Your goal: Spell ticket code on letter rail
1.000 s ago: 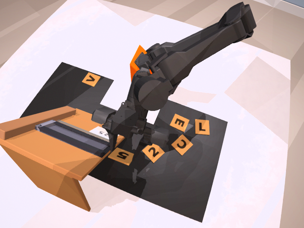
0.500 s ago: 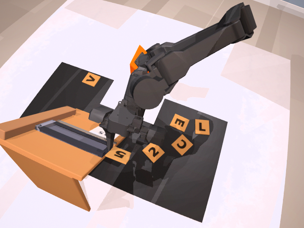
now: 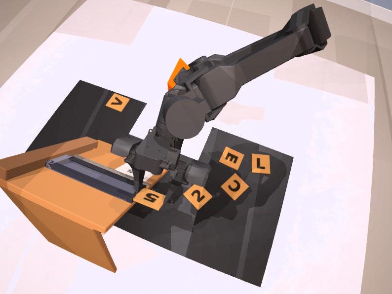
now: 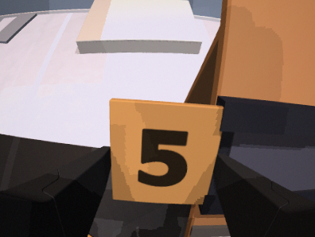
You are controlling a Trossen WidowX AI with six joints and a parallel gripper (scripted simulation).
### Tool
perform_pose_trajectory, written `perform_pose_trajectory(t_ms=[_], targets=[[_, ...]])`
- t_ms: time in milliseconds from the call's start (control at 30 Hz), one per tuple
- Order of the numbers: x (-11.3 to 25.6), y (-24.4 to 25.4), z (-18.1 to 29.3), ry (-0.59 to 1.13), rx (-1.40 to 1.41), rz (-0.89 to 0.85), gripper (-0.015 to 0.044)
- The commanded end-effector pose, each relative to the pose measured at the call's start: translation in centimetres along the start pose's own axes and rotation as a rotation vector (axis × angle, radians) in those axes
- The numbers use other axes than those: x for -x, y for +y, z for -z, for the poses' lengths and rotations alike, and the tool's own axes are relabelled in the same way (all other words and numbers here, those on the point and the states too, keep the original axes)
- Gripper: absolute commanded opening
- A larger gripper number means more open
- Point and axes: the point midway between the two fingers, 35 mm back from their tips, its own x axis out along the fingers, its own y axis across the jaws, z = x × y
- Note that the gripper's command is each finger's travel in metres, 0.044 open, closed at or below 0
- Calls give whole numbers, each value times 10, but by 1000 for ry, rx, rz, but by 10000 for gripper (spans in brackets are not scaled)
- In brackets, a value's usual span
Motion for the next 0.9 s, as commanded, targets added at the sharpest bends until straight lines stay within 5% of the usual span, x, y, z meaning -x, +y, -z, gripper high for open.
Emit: perform_pose_trajectory(t_ms=[0,867], targets=[[0,-3,1,3,3,-1,0],[0,-16,1,3,3,-1,0]])
